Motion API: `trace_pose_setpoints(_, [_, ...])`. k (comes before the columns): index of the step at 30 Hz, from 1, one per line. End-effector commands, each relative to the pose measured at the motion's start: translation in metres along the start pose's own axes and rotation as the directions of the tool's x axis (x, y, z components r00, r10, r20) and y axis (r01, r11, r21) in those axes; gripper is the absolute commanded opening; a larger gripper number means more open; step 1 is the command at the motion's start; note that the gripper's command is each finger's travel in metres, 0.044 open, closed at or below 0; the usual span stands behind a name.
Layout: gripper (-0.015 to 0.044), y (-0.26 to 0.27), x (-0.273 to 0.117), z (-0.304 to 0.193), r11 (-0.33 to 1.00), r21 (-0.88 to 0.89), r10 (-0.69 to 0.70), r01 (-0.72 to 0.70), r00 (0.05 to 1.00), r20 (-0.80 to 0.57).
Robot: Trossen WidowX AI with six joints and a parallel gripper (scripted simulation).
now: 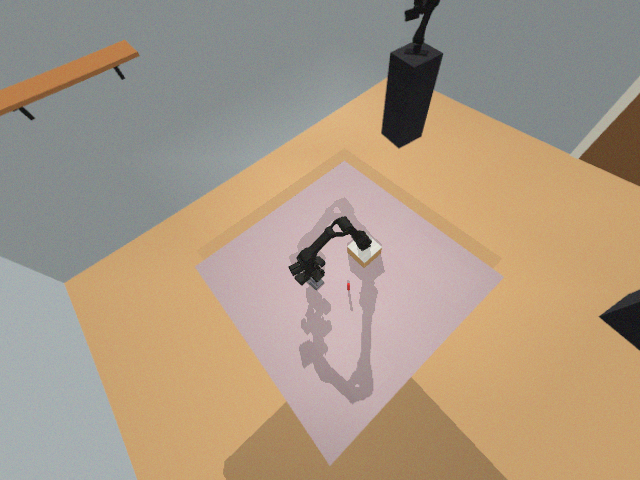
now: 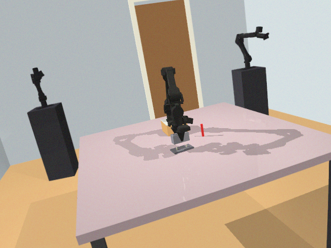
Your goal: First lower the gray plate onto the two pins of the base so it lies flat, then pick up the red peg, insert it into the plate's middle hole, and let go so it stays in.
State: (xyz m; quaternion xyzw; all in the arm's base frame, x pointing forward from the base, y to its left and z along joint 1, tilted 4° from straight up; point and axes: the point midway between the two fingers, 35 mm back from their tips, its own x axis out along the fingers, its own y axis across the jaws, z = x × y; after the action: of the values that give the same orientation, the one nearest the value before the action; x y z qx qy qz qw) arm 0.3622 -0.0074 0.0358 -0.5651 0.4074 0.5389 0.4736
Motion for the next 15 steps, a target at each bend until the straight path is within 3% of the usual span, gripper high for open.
trace_pose_setpoints(1, [0.0, 0.003, 0.012, 0.001, 1.0, -0.003, 0.01, -0.01, 1.0, 0.007])
trace_pose_setpoints(15, [0.0, 0.003, 0.024, 0.001, 1.0, -0.003, 0.01, -0.01, 1.0, 0.007])
